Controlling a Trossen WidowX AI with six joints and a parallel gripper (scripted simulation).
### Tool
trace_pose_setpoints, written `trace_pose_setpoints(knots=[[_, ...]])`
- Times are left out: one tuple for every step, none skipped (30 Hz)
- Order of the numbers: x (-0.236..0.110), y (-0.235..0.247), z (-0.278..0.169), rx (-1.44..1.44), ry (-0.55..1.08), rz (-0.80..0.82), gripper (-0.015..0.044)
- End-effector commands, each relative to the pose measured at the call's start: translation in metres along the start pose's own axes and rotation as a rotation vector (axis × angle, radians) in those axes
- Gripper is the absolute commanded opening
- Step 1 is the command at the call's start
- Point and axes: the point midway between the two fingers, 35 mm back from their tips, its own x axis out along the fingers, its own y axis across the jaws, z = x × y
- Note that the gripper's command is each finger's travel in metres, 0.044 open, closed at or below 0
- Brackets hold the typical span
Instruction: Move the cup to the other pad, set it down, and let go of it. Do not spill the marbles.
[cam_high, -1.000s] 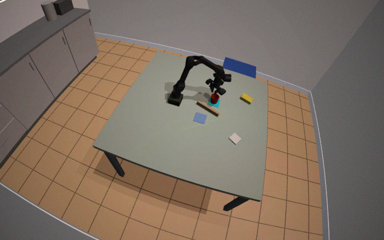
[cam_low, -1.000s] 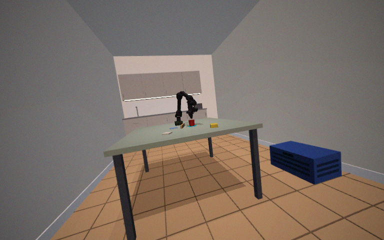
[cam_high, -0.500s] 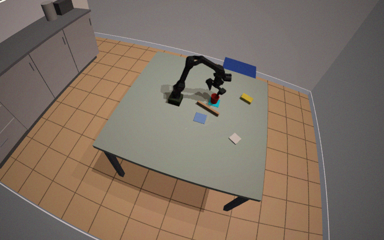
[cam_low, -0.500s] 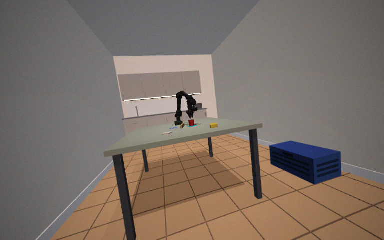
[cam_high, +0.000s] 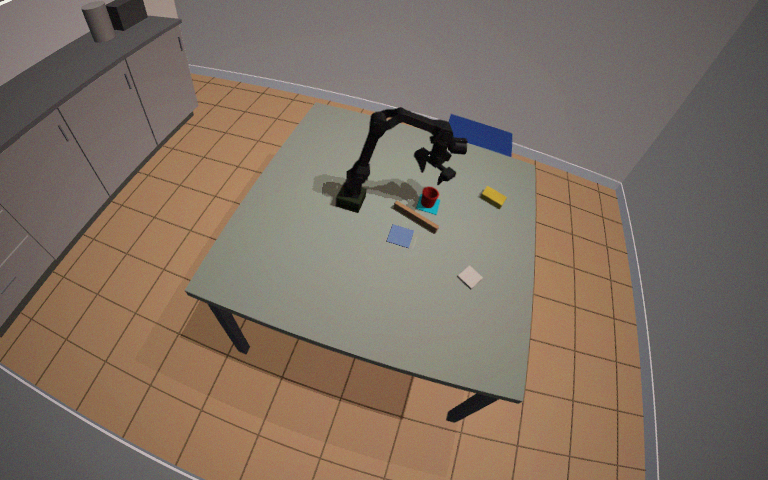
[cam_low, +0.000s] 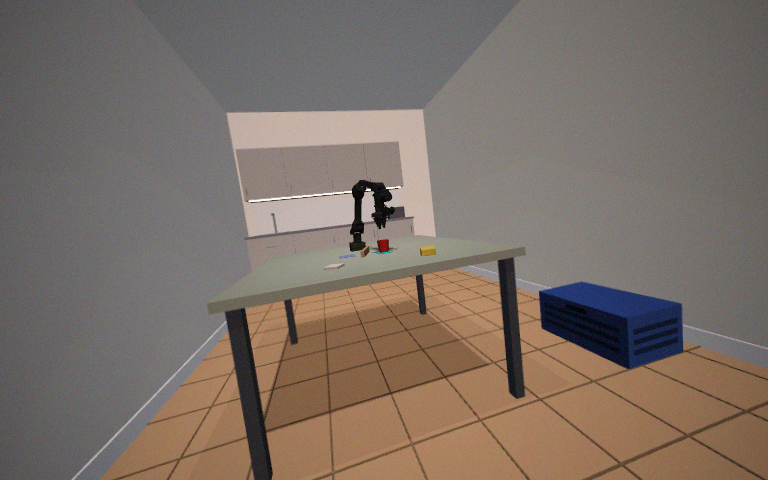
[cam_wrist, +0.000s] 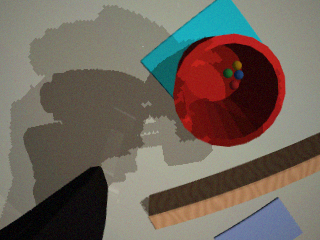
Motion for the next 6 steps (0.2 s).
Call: trace_pose_setpoints(knots=[[-0.0097, 0.0002, -0.0004, -0.006, -0.010, -0.003, 0.0440], [-0.0098, -0.0001, -0.0004, -0.006, -0.010, -0.003, 0.0440], [-0.0098, -0.0004, -0.0003, -0.006, -0.010, -0.003, 0.0440], [-0.0061, -0.0009, 0.0000, 0.000, -0.005, -0.004, 0.0440], [-0.0061, -0.0009, 0.0000, 0.000, -0.005, -0.004, 0.0440], [-0.0061, -0.0009, 0.0000, 0.000, -0.005, -0.004, 0.0440]])
